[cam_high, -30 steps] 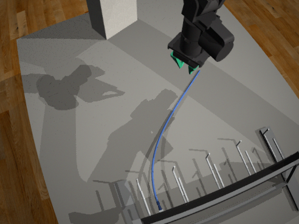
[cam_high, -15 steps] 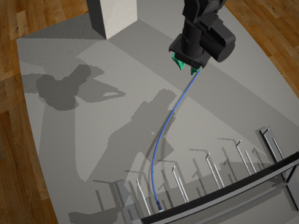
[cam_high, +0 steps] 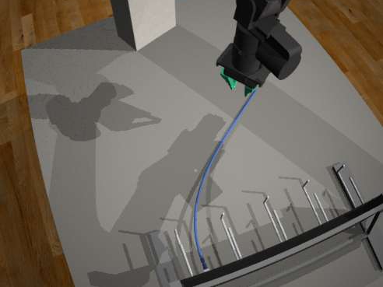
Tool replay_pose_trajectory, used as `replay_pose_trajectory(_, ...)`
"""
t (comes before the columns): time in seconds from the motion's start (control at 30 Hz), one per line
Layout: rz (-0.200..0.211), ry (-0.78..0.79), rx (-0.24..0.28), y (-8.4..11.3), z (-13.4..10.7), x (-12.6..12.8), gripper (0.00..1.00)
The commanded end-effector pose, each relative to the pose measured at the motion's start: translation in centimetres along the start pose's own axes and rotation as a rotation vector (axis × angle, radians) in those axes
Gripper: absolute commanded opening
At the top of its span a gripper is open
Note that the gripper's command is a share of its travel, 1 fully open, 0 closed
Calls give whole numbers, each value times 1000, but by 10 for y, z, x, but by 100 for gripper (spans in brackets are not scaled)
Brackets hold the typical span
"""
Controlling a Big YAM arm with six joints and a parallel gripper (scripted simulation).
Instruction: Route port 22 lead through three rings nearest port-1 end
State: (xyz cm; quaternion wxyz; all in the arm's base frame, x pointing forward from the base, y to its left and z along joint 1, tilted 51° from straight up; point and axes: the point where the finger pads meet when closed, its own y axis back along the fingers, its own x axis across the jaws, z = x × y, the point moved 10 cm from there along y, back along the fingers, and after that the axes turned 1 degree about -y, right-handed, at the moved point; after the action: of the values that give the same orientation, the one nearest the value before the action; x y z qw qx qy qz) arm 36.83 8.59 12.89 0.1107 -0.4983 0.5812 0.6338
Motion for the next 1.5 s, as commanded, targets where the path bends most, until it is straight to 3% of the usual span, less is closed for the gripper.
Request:
replay_pose_trajectory(0.0,-8,3,0,5,-1,0,33)
replay_pose_trajectory(0.67,-1,-1,-2,-19,1,3,33)
replay_pose_trajectory(1.47,-6,0,-6,-105,3,1,33)
